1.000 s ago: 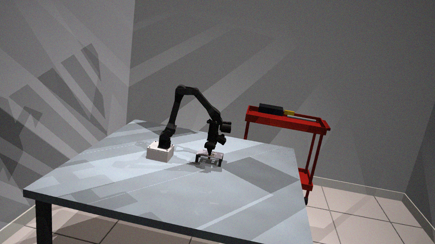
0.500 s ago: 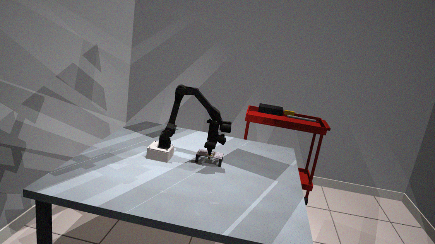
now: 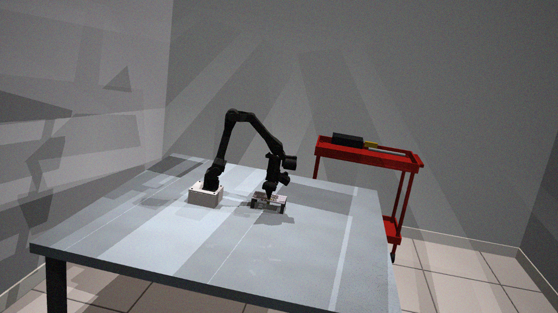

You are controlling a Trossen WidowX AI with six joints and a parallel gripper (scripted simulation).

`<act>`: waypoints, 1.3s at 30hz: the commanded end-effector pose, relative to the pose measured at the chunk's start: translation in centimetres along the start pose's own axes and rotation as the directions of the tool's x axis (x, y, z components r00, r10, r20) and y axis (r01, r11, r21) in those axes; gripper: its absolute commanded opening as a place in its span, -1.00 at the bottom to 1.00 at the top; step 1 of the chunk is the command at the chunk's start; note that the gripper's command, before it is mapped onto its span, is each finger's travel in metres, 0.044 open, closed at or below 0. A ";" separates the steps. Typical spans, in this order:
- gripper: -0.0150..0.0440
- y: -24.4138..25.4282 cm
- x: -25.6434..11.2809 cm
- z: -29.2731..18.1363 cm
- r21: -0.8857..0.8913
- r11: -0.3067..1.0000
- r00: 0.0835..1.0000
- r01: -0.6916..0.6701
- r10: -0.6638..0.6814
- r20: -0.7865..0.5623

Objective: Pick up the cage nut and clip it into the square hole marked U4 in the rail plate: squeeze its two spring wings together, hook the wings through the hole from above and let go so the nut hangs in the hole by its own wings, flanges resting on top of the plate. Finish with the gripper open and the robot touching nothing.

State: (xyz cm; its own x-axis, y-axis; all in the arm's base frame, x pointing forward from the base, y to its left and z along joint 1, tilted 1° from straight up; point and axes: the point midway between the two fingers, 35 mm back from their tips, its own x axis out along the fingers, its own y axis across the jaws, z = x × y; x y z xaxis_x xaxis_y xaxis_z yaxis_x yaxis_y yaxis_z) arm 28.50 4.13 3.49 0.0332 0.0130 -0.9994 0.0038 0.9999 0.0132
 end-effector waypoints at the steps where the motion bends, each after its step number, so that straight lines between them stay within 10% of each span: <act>1: -0.38 0.0 0.0 0.0 0.005 1.000 1.000 0.004 -0.004 0.000; 19: 1.00 0.0 0.0 0.0 0.000 1.000 1.000 0.000 0.000 0.000; 39: 1.00 0.1 -5.0 -0.1 0.005 1.000 1.000 0.004 -0.004 0.009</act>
State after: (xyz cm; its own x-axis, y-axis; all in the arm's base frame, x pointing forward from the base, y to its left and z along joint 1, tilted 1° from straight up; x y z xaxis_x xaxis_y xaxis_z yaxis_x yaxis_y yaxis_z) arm 28.29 4.18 8.28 0.0396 0.0132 -0.9991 0.0036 0.9999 0.0134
